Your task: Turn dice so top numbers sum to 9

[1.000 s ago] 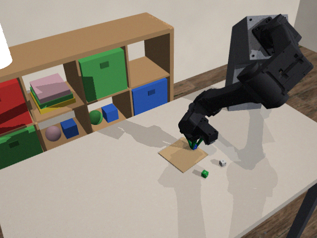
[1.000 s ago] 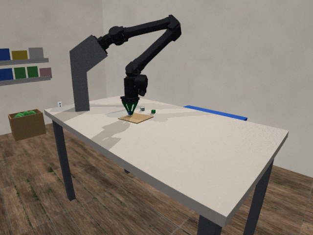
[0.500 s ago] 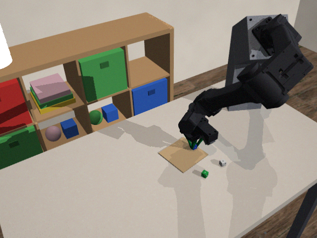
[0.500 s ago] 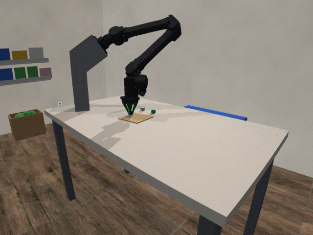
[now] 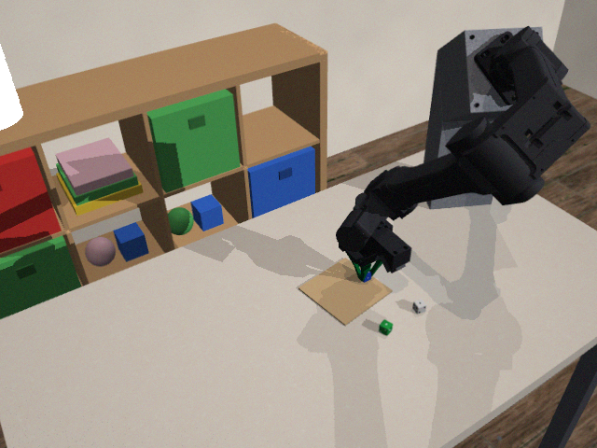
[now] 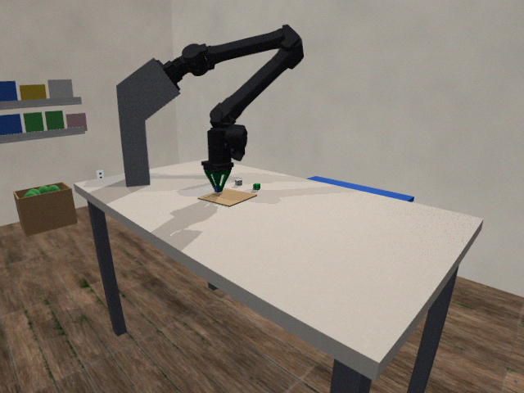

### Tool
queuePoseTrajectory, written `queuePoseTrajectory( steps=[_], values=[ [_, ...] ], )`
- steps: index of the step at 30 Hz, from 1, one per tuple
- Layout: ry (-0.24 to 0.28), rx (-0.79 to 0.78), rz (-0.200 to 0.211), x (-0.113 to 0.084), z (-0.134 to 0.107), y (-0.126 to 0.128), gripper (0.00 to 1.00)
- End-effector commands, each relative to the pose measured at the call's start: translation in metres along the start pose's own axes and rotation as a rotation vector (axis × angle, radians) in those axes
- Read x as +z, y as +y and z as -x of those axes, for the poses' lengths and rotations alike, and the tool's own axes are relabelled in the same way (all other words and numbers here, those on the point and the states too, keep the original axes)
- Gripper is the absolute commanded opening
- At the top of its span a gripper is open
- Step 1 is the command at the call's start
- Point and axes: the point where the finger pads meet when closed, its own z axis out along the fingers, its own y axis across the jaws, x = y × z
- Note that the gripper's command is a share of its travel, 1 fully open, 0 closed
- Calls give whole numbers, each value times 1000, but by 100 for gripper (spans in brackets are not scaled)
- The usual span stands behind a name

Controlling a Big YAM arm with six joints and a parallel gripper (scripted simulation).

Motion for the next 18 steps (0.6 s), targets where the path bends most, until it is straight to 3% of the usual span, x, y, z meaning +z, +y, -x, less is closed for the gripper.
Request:
queuePoseTrajectory(
  steps=[1, 18],
  values=[
    [8, 18, 26, 0, -3, 19, 15],
    [6, 16, 24, -1, -2, 18, 15]
  ],
)
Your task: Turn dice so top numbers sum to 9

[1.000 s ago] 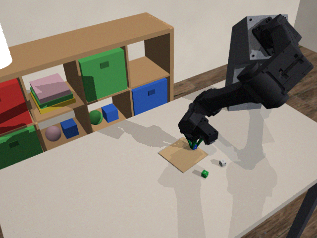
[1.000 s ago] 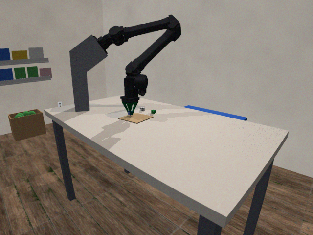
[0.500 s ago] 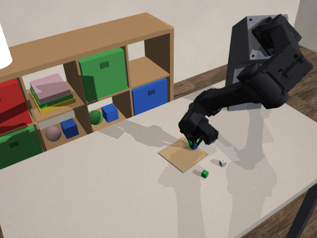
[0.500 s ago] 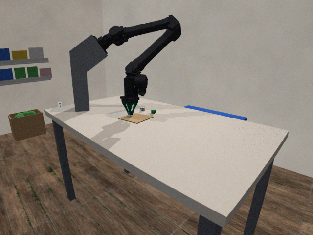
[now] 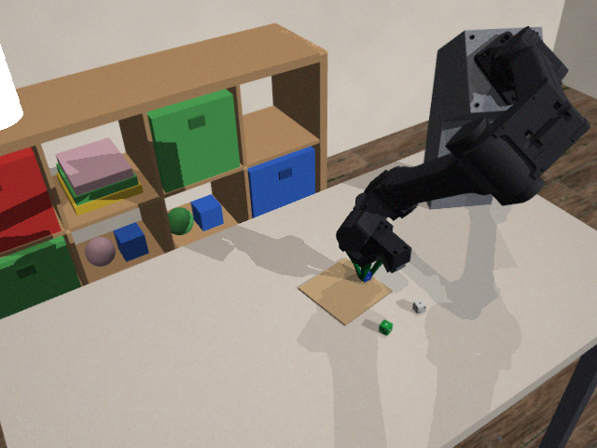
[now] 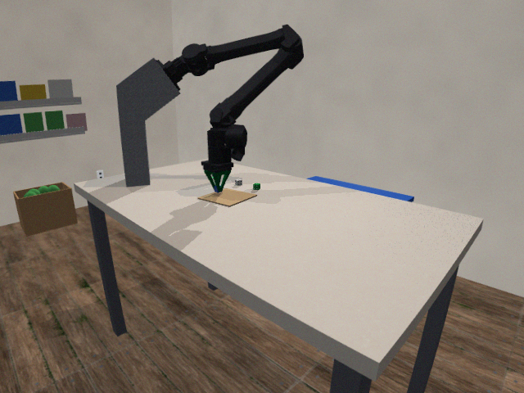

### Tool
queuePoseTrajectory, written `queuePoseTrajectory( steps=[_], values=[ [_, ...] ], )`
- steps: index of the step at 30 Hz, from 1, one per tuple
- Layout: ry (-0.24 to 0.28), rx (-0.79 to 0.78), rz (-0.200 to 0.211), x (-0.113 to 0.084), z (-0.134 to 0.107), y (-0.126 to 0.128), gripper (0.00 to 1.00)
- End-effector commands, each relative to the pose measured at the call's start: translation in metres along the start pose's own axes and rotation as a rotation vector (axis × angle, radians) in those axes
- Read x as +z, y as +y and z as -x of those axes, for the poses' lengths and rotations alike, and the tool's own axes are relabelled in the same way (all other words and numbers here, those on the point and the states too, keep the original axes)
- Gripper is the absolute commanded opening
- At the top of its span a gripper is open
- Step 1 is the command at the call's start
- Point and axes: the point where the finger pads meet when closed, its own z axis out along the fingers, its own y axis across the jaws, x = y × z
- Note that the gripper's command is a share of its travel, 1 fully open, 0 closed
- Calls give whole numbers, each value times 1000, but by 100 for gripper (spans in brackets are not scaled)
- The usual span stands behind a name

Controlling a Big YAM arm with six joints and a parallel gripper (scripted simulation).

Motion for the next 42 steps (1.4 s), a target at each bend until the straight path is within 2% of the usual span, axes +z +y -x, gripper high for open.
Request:
queuePoseTrajectory(
  steps=[1, 13, 21, 42],
  values=[
    [6, 16, 24, -1, -1, 18, 15],
    [6, 16, 23, 1, -2, 17, 15],
    [-4, 2, 8, 7, 2, 6, 15],
    [-1, 4, 10, 6, 1, 8, 15]
  ],
)
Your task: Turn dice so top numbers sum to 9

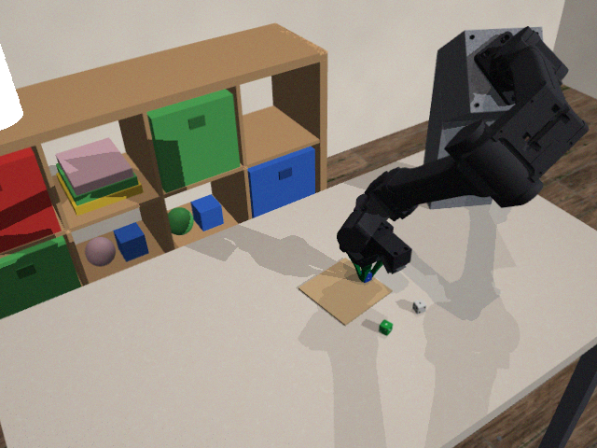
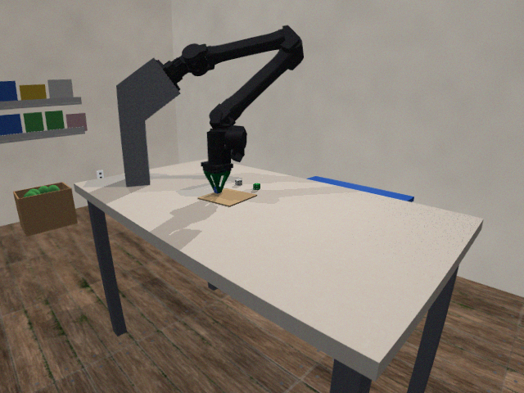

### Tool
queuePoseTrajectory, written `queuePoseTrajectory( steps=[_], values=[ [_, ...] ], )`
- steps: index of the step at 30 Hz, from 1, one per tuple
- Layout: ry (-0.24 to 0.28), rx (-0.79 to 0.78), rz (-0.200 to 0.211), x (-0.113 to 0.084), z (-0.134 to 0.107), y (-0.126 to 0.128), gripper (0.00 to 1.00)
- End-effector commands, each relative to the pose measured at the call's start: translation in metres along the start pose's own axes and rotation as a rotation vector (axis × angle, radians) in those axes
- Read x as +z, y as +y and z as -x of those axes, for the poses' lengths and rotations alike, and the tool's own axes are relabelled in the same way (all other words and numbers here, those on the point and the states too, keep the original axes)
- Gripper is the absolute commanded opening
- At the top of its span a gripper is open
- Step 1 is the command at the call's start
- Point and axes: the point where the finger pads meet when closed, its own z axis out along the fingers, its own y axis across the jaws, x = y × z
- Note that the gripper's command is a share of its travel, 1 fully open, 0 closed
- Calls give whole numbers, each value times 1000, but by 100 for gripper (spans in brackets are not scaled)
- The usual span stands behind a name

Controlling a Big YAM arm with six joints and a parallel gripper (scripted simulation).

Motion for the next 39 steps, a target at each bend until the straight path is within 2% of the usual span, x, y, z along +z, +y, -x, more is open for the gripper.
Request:
queuePoseTrajectory(
  steps=[1, 25, 26, 31, 32, 36, 37, 39],
  values=[
    [-3, 2, 8, 3, 2, 6, 15],
    [-3, 1, 8, 3, 2, 6, 15],
    [-3, 1, 8, 3, 2, 6, 19],
    [-3, 1, 8, 3, 2, 6, 23],
    [-3, 1, 8, 3, 2, 6, 26],
    [-3, 1, 8, 3, 2, 6, 26],
    [-3, 1, 8, 3, 2, 6, 30],
    [-3, 1, 8, 3, 2, 6, 30]
  ],
)
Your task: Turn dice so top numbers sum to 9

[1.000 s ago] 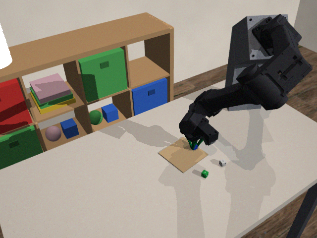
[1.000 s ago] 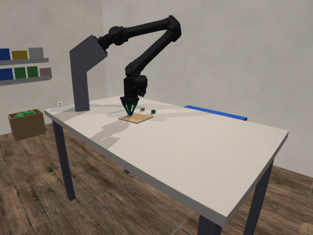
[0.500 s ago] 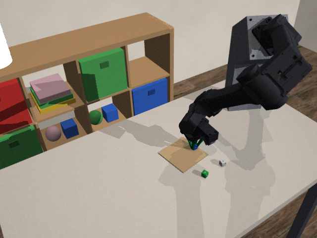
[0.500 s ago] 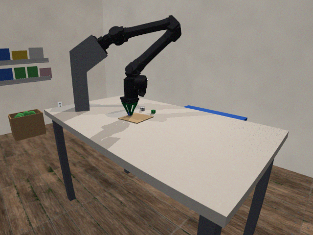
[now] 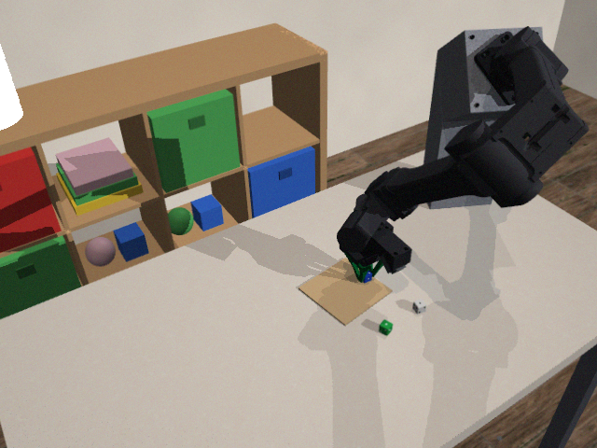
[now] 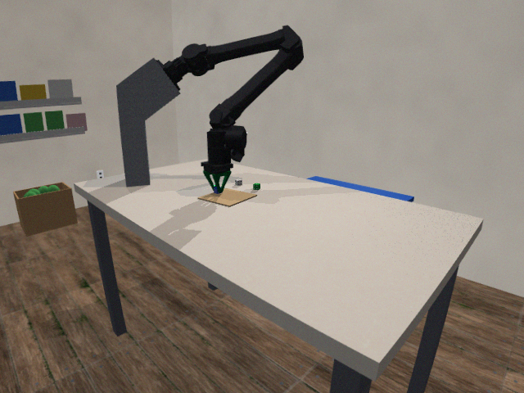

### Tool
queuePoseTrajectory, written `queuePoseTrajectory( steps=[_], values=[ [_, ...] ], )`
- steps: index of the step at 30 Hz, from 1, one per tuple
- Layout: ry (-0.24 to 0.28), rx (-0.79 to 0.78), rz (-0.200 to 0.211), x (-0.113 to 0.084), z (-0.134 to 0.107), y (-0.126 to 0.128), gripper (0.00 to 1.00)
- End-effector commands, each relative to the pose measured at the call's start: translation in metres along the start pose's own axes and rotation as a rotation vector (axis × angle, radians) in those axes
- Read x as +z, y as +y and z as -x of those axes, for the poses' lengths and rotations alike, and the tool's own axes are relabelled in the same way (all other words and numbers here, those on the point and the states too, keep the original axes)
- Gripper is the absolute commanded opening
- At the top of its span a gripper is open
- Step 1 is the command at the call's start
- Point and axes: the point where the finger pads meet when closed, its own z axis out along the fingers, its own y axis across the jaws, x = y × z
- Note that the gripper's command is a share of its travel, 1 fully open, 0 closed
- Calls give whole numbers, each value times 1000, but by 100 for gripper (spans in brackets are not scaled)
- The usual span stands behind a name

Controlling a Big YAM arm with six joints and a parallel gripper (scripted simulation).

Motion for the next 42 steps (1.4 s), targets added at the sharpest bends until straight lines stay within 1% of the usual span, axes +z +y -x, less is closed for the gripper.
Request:
queuePoseTrajectory(
  steps=[1, 13, 15, 16, 21, 28, 30, 34, 37, 40, 42],
  values=[
    [-3, 1, 8, 3, 2, 6, 34],
    [-2, 1, 7, 1, 2, 6, 34],
    [4, 5, 0, -9, 0, 4, 34],
    [12, 14, -2, -16, -5, 4, 34],
    [11, 14, -3, -32, -5, 4, 34],
    [9, 13, -5, -69, -4, 4, 34],
    [9, 13, -5, -69, -4, 4, 34],
    [8, 11, -7, -87, -3, 3, 34],
    [7, 11, -7, -95, -3, 3, 34],
    [7, 10, -8, -99, -3, 3, 34],
    [5, 1, -17, -99, -2, -4, 34]
  ],
)
